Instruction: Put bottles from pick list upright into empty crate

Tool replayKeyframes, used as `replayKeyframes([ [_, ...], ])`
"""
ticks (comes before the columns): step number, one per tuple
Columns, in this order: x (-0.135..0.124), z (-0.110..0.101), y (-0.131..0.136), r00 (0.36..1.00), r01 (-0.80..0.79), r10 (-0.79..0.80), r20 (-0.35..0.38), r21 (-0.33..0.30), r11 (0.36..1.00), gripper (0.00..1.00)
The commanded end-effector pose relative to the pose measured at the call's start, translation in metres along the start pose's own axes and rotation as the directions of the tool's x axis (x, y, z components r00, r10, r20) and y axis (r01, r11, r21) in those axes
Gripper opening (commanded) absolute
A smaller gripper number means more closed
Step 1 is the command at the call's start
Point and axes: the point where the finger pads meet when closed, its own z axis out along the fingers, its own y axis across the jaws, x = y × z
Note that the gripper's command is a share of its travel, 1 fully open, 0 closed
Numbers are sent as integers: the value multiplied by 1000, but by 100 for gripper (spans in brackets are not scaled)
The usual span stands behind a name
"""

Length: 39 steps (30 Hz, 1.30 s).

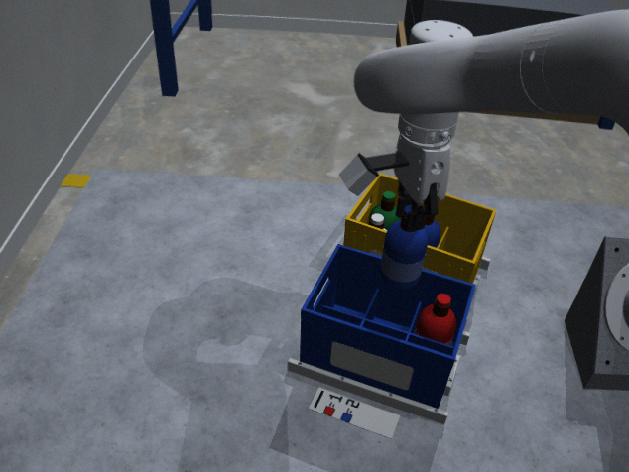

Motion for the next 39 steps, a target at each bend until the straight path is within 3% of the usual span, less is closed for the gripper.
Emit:
replayKeyframes([
  [1,1,-1,0,1000,1,-1,-1,-2,1000,0],
  [25,0,-1,0,1000,1,-1,-1,-2,1000,0],
  [39,0,11,0,1000,1,-1,-1,-2,1000,0],
])
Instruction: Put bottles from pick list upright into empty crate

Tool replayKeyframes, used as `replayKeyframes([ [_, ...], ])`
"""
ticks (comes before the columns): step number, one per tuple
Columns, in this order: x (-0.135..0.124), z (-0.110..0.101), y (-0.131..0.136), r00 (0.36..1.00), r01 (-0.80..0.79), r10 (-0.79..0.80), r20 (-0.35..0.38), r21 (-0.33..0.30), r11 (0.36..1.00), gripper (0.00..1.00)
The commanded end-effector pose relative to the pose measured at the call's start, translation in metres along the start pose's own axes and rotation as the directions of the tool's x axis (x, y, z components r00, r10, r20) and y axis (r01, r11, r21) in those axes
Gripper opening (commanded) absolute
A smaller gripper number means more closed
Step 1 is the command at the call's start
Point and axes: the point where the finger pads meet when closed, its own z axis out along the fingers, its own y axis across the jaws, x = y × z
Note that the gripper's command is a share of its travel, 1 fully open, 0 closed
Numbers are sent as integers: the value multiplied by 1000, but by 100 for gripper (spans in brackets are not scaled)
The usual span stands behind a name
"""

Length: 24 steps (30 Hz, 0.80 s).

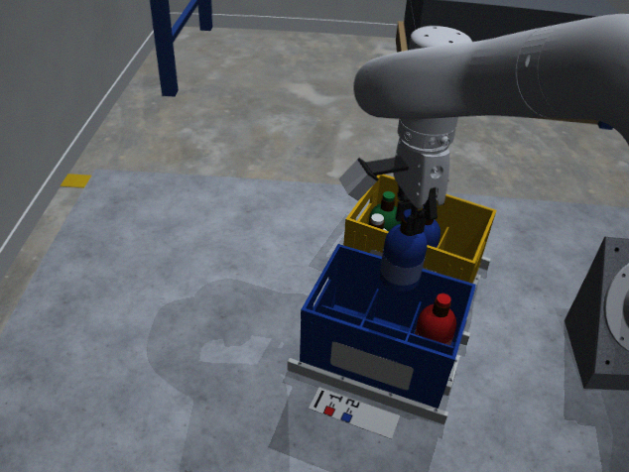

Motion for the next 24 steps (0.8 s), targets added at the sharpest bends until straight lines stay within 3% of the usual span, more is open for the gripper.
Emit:
replayKeyframes([
  [1,1,3,0,1000,1,-1,-1,-2,1000,0],
  [24,1,24,0,1000,1,-1,-1,-2,1000,0],
])
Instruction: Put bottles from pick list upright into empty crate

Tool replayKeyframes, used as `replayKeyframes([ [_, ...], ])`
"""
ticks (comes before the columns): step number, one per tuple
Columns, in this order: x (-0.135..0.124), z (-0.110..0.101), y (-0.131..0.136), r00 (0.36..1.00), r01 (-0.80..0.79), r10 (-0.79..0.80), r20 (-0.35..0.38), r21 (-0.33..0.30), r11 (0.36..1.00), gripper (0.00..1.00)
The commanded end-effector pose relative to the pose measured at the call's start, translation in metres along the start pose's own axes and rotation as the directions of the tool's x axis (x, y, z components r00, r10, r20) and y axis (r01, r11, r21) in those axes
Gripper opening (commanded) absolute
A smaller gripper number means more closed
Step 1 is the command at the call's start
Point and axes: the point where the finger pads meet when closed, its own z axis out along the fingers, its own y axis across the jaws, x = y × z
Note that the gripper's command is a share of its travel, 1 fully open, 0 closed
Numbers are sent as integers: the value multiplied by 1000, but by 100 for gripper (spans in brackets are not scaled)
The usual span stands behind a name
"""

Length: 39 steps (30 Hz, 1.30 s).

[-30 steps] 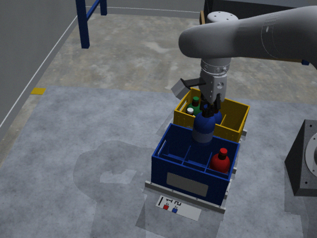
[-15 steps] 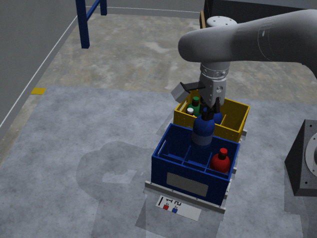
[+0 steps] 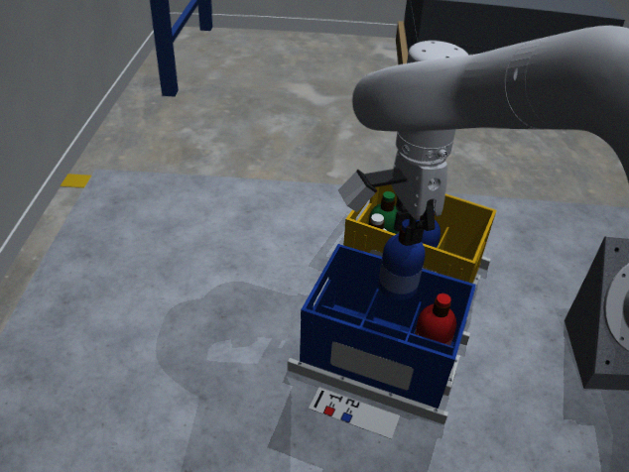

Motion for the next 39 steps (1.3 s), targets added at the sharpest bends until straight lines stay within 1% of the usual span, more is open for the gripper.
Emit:
replayKeyframes([
  [1,1,3,0,1000,1,-1,-1,-2,1000,0],
  [39,1,36,0,1000,1,-1,-1,-2,1000,0],
])
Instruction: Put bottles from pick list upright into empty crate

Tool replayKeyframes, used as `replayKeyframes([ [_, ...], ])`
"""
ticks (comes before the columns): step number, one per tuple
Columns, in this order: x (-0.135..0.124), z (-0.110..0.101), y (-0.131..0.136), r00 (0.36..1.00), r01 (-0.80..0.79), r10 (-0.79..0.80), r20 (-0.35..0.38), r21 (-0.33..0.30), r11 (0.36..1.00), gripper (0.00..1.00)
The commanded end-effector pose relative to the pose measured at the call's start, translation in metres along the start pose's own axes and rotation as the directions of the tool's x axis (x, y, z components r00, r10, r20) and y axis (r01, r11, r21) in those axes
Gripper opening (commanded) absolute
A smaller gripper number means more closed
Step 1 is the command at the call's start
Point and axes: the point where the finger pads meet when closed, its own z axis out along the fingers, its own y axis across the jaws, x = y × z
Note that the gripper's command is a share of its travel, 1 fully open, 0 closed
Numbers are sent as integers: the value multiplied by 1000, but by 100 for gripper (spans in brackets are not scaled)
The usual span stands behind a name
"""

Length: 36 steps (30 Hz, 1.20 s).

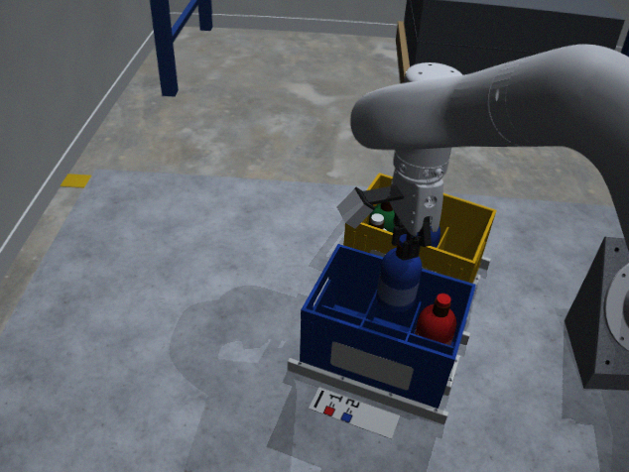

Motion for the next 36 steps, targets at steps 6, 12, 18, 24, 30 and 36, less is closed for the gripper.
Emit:
replayKeyframes([
  [6,1,8,0,1000,1,-1,-1,-1,1000,0],
  [12,1,14,0,1000,1,-1,-1,-1,1000,0],
  [18,1,18,0,1000,1,-1,-1,-1,1000,0],
  [24,1,24,0,1000,1,-1,-1,-1,1000,0],
  [30,1,29,0,1000,1,-1,-1,-1,1000,0],
  [36,1,34,0,1000,1,-1,-1,-1,1000,0],
])
